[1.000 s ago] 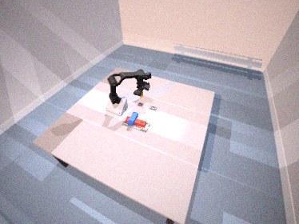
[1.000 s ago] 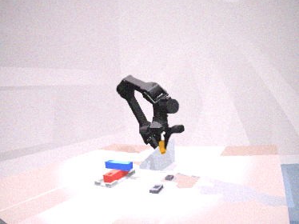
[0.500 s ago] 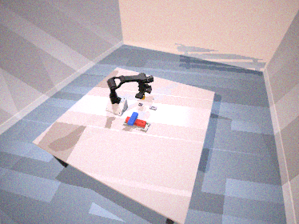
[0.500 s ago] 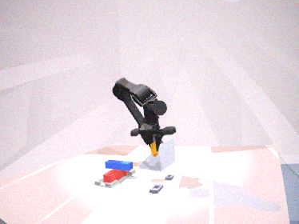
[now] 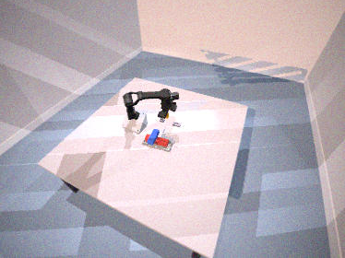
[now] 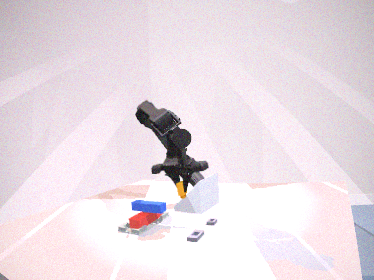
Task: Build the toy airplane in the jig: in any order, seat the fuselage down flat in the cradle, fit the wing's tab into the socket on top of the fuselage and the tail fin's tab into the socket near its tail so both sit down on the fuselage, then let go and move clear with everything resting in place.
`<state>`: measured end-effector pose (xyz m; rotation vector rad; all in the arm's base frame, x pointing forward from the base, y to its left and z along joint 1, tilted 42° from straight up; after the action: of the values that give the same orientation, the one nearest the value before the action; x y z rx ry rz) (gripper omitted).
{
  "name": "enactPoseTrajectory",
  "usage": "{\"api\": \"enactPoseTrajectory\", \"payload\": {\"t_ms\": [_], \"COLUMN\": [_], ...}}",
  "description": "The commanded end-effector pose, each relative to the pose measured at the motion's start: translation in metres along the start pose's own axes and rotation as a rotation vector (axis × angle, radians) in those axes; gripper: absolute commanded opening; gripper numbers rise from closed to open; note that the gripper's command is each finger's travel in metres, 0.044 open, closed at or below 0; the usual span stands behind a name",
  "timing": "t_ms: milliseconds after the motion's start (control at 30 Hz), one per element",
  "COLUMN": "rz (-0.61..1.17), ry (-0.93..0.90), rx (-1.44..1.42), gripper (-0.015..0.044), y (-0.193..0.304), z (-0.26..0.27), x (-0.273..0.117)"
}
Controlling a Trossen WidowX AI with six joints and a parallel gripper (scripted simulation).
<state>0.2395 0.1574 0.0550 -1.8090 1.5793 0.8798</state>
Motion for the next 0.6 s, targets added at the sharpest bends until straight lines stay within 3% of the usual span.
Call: {"api": "enactPoseTrajectory", "payload": {"t_ms": [0, 567], "rz": [-0.012, -0.019], "ry": [-0.007, 0.000], "rx": [0.000, -0.004], "gripper": [0.0000, 0.0000], "y": [-0.010, -0.034], "z": [-0.010, -0.053], "x": [-0.001, 0.007]}}
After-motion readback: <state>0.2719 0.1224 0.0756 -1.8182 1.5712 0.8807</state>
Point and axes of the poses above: the point midway between the two fingers, 35 mm back from their tips, its own x axis out along the fingers, its own z axis across the jaws, y = z × x, the point moved 5 cm from there along -x, back along the fingers, and after that the axes turned 6 degrees about x, right-handed, at the moved point
